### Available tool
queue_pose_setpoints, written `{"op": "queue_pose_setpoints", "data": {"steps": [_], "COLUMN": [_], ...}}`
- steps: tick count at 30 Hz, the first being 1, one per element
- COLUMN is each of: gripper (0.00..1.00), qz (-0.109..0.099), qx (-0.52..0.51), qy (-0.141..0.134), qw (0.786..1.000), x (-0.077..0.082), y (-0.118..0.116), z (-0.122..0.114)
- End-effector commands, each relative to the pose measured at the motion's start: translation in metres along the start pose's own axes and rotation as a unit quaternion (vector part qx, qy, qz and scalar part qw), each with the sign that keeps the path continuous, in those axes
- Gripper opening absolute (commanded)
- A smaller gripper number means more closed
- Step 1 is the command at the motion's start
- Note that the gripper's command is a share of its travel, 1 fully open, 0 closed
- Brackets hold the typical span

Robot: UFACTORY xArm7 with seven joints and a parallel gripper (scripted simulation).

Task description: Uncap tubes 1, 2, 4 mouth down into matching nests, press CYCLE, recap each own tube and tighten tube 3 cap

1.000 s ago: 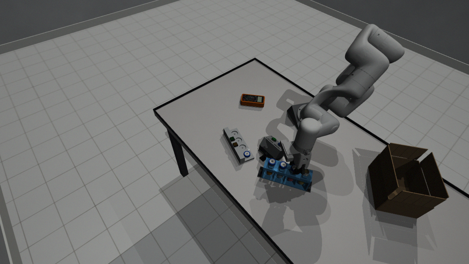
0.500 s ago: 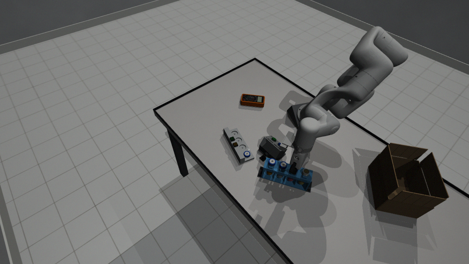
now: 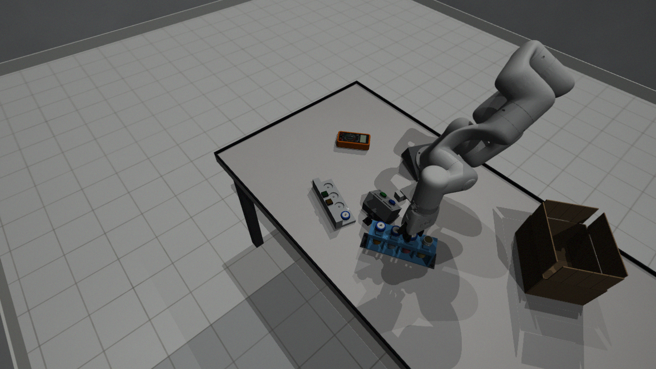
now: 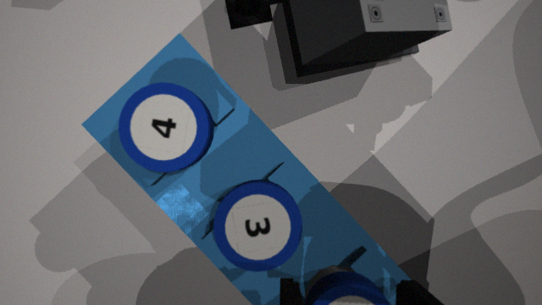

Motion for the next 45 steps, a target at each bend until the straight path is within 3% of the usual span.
{"op": "queue_pose_setpoints", "data": {"steps": [1,2,14,19,24,33,35,40,45], "gripper": [0.46,0.0,0.0,0.0,0.0,0.0,0.0,0.0,0.0], "qz": [0.002,0.002,0.002,0.001,0.001,0.001,0.001,0.0,0.0], "qx": [-0.007,-0.007,-0.007,0.068,0.192,0.406,0.406,0.517,0.619], "qy": [0.002,0.002,0.002,0.002,0.002,0.003,0.003,0.003,0.003], "qw": [1.0,1.0,1.0,0.998,0.981,0.914,0.914,0.856,0.785], "x": [0.0014,0.0014,0.0014,0.0015,0.0016,0.0018,0.0018,0.0018,0.0019], "y": [-0.0011,-0.0011,-0.0011,-0.0011,-0.0011,-0.0011,-0.0011,-0.0011,-0.0011], "z": [-0.0009,-0.0009,-0.0009,-0.001,-0.001,-0.001,-0.001,-0.001,-0.001]}}
Point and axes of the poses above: the point where the finger pads meet when closed, its own x axis back along the fingers, its own y axis across the jaws, z = x × y, the point moved 9 cm from there along x, back along the fingers, and after that the axes turned 3 degrees about x, right-handed, at the moved point
